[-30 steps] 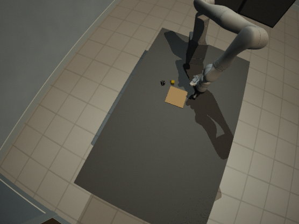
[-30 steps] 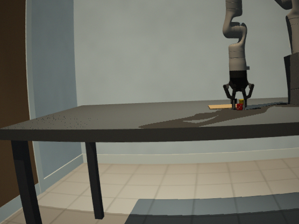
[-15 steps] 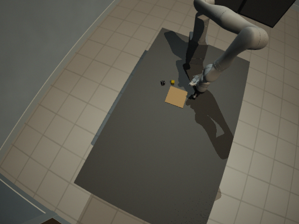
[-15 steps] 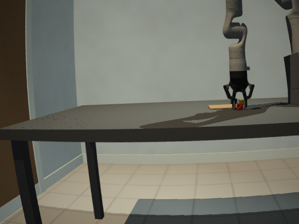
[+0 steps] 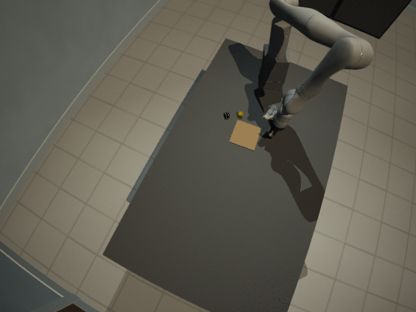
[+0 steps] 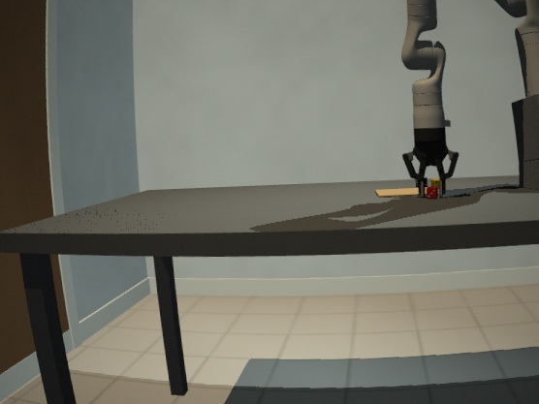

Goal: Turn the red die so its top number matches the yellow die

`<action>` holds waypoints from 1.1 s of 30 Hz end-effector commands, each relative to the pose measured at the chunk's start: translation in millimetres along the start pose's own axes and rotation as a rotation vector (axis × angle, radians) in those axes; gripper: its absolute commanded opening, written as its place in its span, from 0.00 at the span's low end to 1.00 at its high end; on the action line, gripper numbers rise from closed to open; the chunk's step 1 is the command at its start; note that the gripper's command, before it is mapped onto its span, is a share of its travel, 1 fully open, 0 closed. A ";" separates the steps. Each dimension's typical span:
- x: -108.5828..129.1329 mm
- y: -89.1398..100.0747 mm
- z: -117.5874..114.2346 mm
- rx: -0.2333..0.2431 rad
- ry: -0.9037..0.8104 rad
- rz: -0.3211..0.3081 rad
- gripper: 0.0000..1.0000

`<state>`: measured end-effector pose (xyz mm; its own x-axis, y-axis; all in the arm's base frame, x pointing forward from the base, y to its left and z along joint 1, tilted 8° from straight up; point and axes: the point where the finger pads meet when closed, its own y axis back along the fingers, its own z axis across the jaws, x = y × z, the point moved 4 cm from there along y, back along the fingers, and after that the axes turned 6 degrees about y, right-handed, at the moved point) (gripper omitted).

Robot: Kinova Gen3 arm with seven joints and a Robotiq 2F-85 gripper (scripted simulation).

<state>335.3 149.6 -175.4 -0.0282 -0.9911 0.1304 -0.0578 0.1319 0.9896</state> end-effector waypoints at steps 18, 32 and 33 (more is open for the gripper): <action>-0.4 0.5 -0.5 0.001 0.000 -0.001 0.21; -0.4 0.5 -0.5 0.001 0.000 -0.001 0.21; -0.4 0.5 -0.5 0.001 0.000 -0.001 0.21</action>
<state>335.3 149.7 -175.2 -0.0282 -0.9911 0.1303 -0.0580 0.1317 0.9896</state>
